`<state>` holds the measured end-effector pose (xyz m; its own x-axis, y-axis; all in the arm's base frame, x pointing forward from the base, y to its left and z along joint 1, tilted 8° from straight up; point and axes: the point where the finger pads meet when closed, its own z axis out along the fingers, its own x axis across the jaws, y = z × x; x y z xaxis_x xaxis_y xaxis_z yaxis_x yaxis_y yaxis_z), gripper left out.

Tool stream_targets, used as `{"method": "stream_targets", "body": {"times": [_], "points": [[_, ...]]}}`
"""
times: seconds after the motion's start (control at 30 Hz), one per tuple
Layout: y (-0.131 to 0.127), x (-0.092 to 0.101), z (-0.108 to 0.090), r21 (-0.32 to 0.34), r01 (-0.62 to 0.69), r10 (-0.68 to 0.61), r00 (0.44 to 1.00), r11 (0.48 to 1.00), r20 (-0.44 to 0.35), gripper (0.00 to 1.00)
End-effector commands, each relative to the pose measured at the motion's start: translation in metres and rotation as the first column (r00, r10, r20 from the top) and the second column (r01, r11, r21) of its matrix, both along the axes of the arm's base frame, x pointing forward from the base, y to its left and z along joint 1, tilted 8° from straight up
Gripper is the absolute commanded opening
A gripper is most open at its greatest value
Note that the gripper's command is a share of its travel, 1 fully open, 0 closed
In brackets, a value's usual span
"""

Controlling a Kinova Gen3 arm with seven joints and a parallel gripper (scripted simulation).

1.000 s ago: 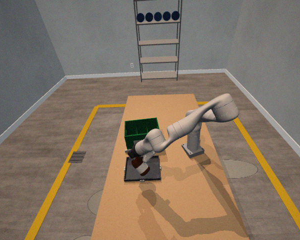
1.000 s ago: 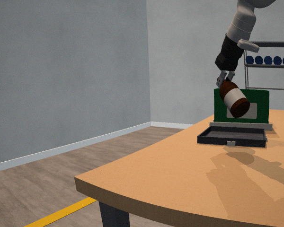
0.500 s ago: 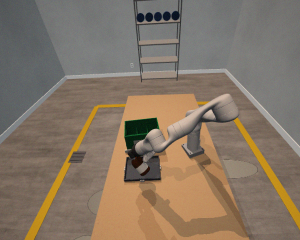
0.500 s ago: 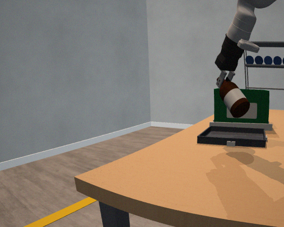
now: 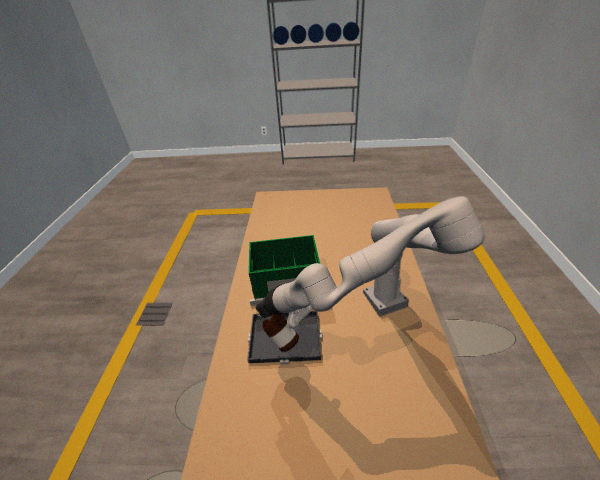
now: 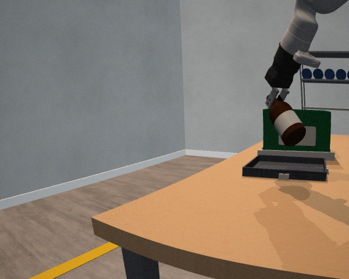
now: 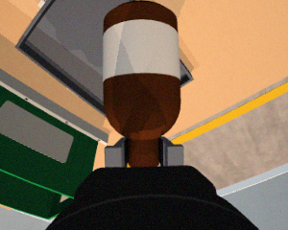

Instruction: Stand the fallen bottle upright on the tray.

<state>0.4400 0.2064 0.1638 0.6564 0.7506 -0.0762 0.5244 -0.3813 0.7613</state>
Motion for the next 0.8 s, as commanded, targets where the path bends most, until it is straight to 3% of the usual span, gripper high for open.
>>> {"method": "stream_targets", "body": {"times": [0.0, 0.77], "points": [[0.0011, -0.0005, -0.0007, -0.016, -0.001, 0.001, 1.0, 1.0, 0.028, 0.0], [0.002, -0.0011, 0.0005, -0.073, -0.006, 0.013, 0.995, 0.997, 0.097, 0.0]]}}
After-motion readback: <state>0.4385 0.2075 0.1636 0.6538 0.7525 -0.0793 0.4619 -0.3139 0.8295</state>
